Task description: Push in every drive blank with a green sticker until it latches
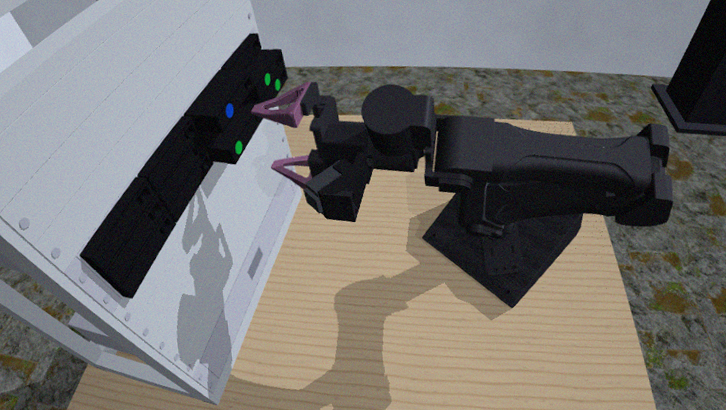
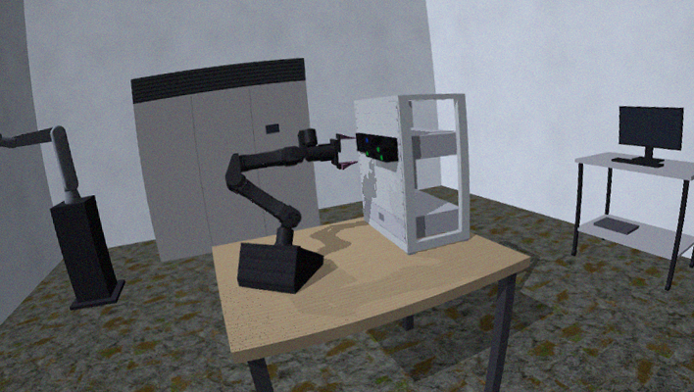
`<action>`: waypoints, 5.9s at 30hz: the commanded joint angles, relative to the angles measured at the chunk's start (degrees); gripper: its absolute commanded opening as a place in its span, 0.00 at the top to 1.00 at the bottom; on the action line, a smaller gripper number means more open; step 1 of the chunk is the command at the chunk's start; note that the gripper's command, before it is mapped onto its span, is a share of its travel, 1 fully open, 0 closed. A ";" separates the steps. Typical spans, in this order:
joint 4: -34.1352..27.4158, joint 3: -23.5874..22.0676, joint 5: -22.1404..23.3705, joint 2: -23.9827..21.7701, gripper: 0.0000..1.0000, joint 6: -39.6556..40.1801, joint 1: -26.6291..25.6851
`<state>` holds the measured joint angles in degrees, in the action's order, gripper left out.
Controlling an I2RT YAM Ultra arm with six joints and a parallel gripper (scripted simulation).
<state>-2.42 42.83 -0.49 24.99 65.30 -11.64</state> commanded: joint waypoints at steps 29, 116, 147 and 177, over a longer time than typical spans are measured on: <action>1.07 2.17 -1.03 0.31 0.00 -0.12 0.66; 51.34 -18.54 60.15 15.42 0.00 -30.84 -65.81; 53.37 -17.28 59.73 15.32 0.00 -31.77 -66.03; 53.38 -17.28 59.73 15.32 0.00 -31.78 -66.03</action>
<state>50.02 24.49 59.90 40.14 34.22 -76.71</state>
